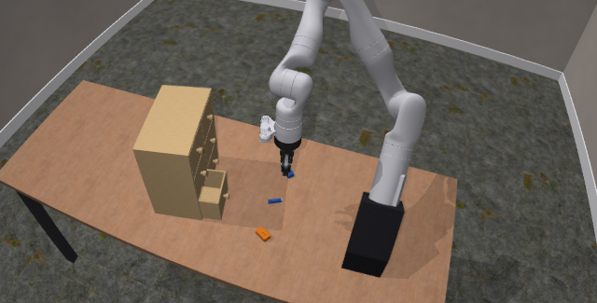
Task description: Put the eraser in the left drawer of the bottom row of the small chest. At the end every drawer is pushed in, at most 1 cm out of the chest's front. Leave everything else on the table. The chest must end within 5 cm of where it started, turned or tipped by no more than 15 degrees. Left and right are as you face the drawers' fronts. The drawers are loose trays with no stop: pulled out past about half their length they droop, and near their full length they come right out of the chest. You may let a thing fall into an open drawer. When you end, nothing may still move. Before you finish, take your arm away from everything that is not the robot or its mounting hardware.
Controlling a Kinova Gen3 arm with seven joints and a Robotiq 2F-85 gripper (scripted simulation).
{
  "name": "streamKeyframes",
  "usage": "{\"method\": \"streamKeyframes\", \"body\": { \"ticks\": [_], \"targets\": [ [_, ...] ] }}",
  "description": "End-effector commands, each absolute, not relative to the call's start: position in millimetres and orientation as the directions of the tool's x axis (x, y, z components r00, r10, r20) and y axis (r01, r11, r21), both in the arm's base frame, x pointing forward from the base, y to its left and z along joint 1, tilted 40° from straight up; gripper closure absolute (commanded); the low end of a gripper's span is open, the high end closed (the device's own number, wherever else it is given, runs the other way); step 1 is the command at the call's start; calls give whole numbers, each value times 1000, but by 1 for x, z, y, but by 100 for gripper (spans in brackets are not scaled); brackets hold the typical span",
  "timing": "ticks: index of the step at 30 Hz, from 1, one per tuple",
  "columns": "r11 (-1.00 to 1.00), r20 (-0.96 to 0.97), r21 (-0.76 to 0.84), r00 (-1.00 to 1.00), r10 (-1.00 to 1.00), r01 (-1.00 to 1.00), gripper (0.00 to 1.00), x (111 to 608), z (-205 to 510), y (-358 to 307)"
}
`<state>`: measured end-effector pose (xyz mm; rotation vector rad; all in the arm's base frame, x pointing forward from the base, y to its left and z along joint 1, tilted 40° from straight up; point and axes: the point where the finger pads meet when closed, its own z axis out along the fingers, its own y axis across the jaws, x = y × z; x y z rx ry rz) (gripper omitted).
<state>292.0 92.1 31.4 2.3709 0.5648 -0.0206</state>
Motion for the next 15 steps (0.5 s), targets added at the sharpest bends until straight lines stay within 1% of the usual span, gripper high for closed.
{"method": "streamKeyframes", "body": {
  "ticks": [1,15],
  "targets": [
    [-684,-150,622,915,374,381,67,291,32,92],
    [-691,-142,620,920,366,371,67,291,33,92]
  ]
}}
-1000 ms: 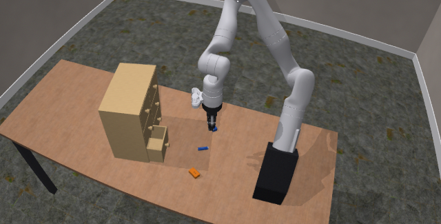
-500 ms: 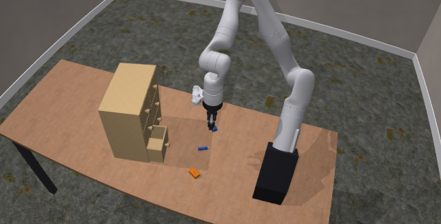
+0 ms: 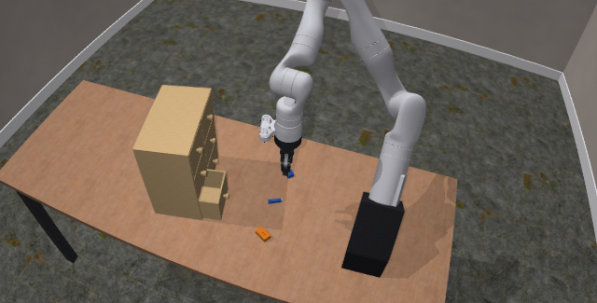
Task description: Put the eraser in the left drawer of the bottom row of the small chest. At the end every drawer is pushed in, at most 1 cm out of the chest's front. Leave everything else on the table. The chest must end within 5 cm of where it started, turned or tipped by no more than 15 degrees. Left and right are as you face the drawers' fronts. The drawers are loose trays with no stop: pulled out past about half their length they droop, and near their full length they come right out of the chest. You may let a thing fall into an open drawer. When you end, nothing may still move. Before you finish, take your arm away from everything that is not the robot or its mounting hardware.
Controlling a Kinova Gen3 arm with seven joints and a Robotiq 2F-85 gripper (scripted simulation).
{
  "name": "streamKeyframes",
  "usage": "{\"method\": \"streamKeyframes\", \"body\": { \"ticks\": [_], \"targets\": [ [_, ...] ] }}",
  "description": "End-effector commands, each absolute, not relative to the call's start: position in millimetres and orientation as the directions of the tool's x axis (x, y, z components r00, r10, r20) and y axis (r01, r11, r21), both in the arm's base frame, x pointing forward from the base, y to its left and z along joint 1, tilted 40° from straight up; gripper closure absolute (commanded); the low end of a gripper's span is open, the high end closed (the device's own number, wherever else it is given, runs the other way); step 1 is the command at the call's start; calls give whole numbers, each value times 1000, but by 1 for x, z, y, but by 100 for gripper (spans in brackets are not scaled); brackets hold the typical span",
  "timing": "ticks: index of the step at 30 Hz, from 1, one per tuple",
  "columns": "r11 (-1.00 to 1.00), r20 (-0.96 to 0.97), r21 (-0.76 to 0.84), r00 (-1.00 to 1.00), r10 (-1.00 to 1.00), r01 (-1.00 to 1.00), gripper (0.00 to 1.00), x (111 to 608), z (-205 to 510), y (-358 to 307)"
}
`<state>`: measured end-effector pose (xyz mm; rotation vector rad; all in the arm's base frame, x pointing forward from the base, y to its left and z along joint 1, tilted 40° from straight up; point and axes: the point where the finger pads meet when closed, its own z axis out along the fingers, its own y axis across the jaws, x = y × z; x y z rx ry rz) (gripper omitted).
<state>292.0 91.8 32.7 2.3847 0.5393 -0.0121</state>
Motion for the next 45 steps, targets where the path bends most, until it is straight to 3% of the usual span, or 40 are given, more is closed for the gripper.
{"method": "streamKeyframes", "body": {
  "ticks": [1,45],
  "targets": [
    [-691,-142,620,920,366,371,67,291,33,92],
    [-662,-187,610,890,415,437,67,296,33,85]
  ]
}}
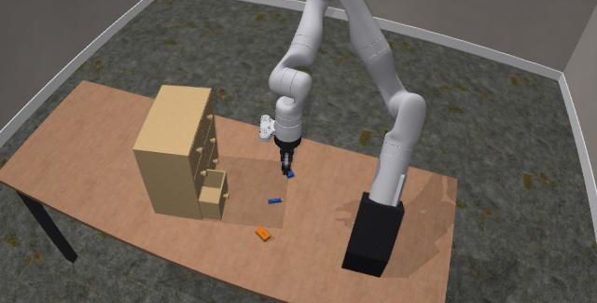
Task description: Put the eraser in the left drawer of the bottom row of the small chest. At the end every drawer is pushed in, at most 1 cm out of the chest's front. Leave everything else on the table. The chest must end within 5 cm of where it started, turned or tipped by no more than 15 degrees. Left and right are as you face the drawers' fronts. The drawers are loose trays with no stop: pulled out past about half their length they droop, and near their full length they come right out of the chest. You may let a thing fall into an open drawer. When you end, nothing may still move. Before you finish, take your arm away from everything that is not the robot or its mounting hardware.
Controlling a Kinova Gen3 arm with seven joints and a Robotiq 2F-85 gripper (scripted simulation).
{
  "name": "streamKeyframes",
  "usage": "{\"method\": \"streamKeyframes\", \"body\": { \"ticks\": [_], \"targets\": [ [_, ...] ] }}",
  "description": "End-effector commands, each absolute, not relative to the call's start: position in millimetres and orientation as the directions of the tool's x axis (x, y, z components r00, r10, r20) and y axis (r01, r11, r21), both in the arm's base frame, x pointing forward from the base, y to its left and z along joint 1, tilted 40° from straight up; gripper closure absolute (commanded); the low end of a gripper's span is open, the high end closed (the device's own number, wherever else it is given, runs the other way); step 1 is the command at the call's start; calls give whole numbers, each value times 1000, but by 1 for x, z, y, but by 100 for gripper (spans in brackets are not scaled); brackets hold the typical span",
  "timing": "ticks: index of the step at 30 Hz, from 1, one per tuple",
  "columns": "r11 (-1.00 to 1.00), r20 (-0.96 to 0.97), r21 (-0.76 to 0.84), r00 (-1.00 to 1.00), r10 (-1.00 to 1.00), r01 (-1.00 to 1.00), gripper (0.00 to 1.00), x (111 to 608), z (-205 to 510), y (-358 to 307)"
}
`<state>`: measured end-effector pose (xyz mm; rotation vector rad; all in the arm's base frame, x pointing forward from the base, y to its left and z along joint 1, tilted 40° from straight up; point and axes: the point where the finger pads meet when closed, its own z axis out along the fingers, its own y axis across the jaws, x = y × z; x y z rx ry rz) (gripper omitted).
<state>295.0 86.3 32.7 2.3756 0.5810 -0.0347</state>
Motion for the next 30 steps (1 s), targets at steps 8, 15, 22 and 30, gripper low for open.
{"method": "streamKeyframes", "body": {
  "ticks": [8,15,22,30],
  "targets": [
    [-605,-259,584,831,492,541,67,306,33,74],
    [-533,-335,546,752,568,646,67,315,33,61],
    [-430,-422,485,635,648,761,67,326,33,45],
    [-247,-534,360,416,736,900,67,341,33,19]
  ]
}}
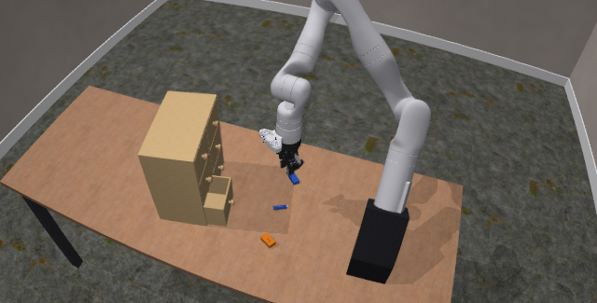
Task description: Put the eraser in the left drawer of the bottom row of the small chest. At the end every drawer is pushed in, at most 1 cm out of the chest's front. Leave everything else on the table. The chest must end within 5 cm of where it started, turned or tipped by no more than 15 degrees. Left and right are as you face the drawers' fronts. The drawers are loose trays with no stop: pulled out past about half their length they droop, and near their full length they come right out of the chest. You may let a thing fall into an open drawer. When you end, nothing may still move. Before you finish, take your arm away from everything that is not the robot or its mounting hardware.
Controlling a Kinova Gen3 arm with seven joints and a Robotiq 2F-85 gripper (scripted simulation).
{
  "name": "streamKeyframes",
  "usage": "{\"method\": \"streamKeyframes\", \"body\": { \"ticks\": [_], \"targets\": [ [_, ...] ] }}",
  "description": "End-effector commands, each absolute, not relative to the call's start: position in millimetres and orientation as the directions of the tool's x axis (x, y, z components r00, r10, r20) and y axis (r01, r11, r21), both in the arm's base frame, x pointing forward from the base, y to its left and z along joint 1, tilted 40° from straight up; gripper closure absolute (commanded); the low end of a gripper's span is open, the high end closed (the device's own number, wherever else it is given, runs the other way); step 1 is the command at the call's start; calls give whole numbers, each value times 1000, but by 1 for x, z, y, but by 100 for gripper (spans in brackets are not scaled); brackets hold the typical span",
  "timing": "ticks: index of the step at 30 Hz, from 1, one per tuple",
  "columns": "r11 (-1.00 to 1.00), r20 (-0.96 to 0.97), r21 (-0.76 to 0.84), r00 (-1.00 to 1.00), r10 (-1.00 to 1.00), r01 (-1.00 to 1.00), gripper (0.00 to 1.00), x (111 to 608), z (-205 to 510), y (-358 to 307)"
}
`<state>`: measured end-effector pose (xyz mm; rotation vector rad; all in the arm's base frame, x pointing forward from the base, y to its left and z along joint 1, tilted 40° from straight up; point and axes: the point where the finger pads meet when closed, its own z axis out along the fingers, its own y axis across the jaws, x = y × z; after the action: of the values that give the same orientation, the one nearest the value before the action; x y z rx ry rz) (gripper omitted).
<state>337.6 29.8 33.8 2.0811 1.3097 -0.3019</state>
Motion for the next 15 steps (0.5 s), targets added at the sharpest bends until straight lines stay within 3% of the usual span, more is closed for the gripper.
{"method": "streamKeyframes", "body": {
  "ticks": [1,3,15],
  "targets": [
    [-221,-547,341,384,744,914,67,342,33,15],
    [-221,-547,341,384,744,914,67,342,33,15],
    [115,-641,77,-39,767,990,67,361,32,-29]
  ]
}}
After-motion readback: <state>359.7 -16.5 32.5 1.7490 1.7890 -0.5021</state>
